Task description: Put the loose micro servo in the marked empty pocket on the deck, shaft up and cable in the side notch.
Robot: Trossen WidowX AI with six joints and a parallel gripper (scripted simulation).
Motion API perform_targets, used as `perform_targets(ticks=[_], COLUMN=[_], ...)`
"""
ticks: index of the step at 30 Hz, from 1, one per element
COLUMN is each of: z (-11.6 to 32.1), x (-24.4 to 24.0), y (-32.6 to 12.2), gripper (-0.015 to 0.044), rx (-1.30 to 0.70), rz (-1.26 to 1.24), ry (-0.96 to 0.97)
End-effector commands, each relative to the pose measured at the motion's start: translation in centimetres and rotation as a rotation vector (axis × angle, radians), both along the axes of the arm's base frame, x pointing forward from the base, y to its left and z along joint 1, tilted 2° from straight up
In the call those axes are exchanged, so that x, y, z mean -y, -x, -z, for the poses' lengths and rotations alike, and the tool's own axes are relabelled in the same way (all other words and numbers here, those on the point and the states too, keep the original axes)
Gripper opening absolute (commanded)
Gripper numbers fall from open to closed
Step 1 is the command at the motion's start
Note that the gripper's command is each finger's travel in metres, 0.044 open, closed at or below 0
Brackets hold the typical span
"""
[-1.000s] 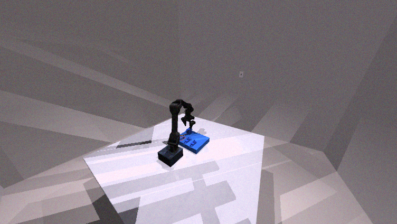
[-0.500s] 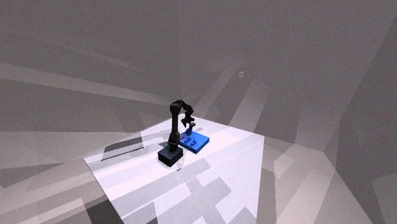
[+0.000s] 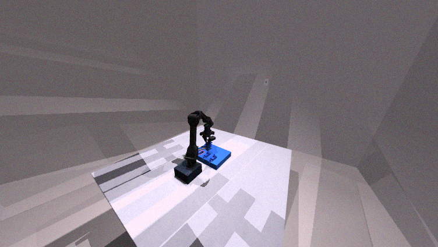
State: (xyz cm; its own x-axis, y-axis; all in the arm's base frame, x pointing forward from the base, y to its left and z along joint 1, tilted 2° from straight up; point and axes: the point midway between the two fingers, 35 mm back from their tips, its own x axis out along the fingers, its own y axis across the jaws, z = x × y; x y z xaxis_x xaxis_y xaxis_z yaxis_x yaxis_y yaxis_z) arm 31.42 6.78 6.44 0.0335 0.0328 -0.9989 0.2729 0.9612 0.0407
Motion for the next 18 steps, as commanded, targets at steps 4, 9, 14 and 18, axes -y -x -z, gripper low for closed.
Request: perform_targets(ticks=[4, 9, 14, 18], z=[0.1, -0.4, -2.5, -2.8], x=[-0.1, 0.0, 0.2, 0.3], y=[0.0, 0.0, 0.7, 1.4], gripper=[0.0105, 0.0013, 0.0, 0.0], rx=[-0.002, -0.002, -0.002, -0.003], rz=[0.005, 0.005, 0.005, 0.005], ry=[-0.004, -0.004, -0.003, -0.003])
